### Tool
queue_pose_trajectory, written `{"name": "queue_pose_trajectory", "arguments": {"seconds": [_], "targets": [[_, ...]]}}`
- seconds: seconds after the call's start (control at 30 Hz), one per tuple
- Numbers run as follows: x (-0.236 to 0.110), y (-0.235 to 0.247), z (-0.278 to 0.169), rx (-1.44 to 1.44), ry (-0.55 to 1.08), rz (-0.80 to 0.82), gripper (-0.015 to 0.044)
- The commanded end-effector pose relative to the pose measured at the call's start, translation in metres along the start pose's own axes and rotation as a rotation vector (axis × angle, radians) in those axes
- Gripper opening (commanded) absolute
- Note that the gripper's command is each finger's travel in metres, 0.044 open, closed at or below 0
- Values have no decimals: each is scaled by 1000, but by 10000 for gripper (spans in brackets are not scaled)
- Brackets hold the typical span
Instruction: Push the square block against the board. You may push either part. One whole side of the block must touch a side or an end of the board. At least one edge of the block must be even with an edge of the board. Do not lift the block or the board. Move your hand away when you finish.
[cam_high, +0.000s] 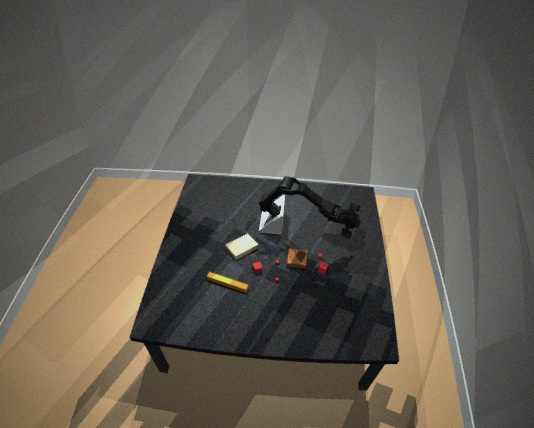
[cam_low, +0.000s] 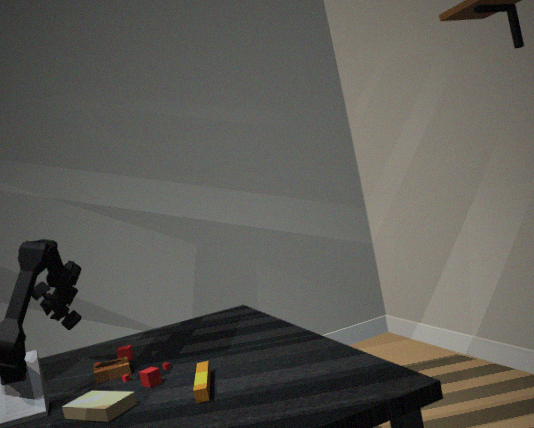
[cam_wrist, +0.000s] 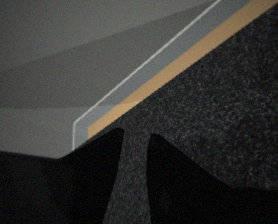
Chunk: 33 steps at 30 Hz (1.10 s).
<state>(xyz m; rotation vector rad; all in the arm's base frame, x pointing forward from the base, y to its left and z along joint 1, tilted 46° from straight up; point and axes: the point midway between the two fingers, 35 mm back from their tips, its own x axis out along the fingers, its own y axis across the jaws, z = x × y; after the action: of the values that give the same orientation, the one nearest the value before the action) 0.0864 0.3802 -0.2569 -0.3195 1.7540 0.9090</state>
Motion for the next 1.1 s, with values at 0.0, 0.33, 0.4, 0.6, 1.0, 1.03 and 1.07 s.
{"name": "queue_pose_trajectory", "arguments": {"seconds": [0.0,0.33,0.4,0.6,1.0,1.03,1.07], "targets": [[-28,-19,14,79,-44,-63,0],[-115,-92,32,322,-155,-287,0],[-133,-107,32,371,-173,-333,0],[-189,-152,21,519,-219,-472,0],[-299,-231,-38,808,-270,-760,0],[-309,-237,-45,832,-272,-785,0],[-318,-242,-52,856,-273,-810,0]]}}
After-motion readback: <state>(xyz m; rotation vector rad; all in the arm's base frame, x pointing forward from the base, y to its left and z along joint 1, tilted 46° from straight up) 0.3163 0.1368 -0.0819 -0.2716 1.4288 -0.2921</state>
